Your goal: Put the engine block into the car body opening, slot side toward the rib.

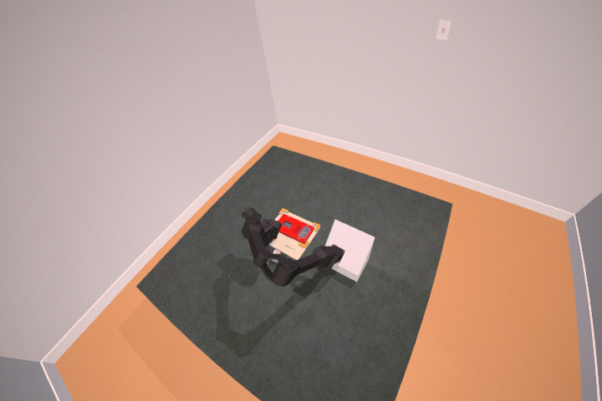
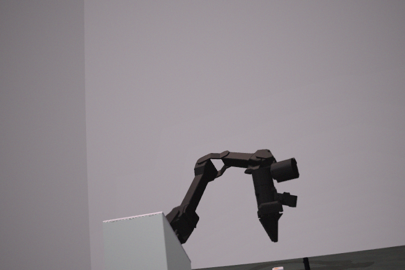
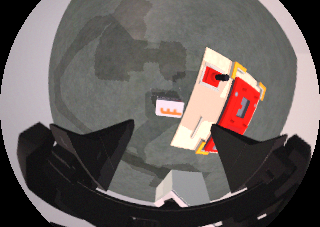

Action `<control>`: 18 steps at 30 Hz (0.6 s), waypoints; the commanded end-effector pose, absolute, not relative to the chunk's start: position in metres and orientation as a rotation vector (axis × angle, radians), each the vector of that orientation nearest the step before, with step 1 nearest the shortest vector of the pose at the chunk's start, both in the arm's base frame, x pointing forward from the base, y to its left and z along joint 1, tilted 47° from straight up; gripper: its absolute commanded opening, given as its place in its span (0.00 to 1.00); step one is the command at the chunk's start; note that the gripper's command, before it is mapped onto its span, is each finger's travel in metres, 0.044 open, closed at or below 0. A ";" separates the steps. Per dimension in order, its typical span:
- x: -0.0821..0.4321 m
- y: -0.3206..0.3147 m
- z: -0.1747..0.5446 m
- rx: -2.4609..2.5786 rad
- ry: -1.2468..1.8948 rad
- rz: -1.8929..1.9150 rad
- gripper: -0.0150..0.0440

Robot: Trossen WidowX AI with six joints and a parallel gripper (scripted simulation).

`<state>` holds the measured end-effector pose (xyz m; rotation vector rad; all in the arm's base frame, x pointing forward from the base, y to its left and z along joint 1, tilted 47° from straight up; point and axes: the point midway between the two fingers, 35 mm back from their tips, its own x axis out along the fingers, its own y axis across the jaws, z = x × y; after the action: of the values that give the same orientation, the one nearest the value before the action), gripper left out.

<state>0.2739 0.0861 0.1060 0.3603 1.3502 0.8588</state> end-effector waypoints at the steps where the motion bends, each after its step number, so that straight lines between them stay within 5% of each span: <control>1: 0.270 0.087 0.100 0.418 1.393 0.837 1.00; 18: 0.268 0.124 0.068 0.420 1.392 0.839 1.00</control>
<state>0.2701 0.1161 0.0744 0.4132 1.3844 0.8366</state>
